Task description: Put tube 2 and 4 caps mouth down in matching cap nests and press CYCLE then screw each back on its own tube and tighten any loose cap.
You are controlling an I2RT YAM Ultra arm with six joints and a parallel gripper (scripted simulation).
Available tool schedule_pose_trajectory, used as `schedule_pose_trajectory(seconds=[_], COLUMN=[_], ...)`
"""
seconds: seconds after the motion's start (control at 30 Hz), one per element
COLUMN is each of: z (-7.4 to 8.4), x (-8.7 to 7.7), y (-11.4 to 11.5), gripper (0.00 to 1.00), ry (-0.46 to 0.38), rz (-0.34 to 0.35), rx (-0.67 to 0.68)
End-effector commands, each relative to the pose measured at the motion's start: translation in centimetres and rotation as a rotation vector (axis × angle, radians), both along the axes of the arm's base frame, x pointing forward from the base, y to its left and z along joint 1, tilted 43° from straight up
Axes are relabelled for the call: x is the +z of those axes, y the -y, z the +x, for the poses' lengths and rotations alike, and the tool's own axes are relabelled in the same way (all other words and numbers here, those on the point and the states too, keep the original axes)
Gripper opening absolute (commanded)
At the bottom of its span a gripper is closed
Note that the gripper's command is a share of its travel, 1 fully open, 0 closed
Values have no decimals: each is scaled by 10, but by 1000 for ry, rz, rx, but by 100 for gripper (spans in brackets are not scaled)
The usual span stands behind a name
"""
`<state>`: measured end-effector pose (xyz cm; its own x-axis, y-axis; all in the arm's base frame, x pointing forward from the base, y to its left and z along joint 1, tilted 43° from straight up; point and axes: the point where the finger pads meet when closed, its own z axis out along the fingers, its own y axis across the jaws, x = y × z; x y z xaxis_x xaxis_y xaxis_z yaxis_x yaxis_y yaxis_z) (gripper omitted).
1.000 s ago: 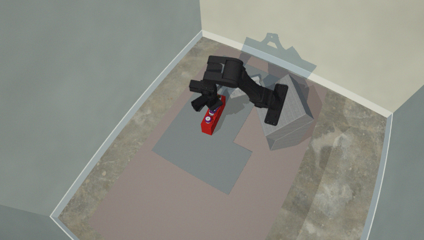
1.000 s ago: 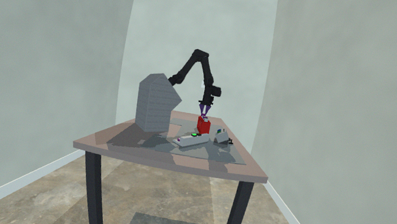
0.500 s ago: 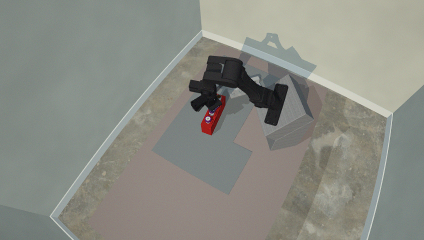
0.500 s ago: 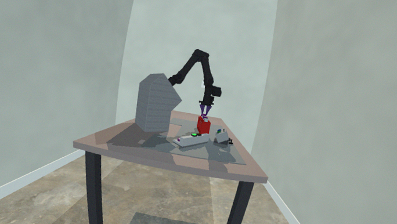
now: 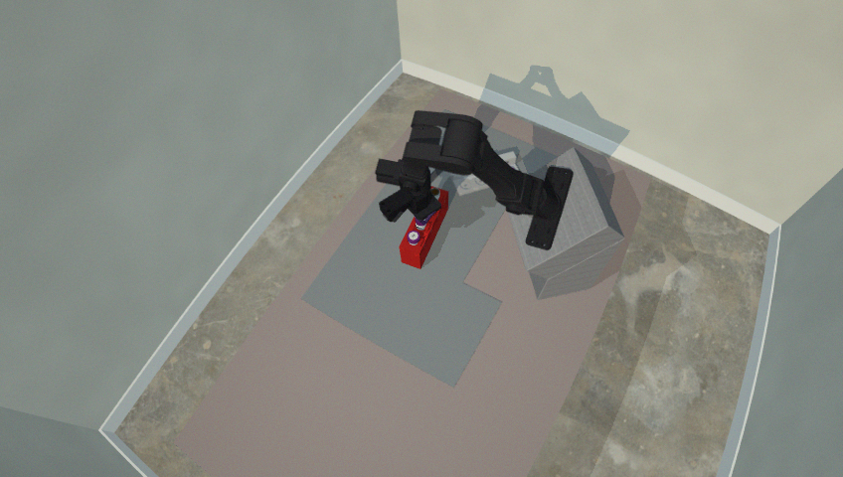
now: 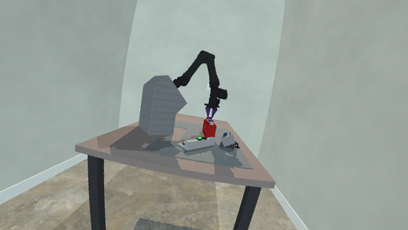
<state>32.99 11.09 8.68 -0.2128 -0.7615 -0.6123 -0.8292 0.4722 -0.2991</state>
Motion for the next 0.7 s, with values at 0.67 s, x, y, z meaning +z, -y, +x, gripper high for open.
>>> schedule_pose_trajectory(seconds=[0.67], z=[4], x=[5], y=[0], gripper=[0], ry=[10], rz=[2], rx=[-2])
